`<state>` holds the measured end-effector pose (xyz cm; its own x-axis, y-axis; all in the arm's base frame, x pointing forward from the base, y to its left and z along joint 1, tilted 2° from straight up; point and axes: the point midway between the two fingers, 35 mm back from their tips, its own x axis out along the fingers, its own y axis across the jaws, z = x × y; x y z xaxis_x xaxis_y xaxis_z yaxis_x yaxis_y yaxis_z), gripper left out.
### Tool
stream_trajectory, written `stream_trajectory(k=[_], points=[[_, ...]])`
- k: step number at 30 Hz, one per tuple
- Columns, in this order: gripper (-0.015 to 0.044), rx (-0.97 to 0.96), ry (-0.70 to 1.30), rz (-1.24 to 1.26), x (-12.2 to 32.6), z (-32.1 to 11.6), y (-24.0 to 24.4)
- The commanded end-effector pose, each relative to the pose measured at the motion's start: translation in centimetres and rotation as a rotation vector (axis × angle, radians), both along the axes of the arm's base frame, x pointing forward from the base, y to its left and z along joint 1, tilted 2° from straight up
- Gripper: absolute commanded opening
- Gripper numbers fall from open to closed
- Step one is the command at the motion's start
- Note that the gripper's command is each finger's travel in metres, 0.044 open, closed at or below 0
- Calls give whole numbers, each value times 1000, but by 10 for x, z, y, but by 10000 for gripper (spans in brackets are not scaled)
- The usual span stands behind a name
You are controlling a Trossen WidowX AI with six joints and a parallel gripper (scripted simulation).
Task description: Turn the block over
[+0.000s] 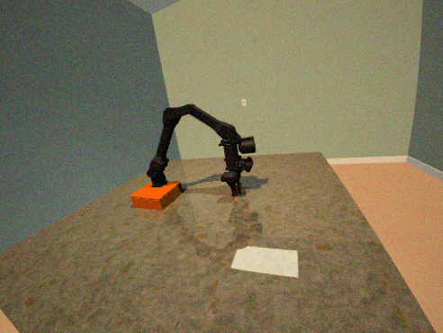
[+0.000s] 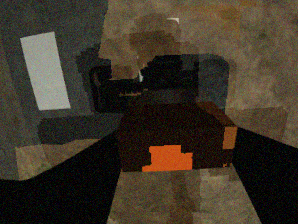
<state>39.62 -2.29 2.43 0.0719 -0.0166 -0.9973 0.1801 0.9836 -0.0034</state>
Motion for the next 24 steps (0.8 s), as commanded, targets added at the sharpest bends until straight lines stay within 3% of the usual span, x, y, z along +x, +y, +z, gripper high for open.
stream_trajectory(k=[1, 4, 24], points=[[64, 2, 3, 6, -1, 10, 1], [0, 2, 3, 6, -3, 27, 1], [0, -39, -207, 13, 3, 17, 1]])
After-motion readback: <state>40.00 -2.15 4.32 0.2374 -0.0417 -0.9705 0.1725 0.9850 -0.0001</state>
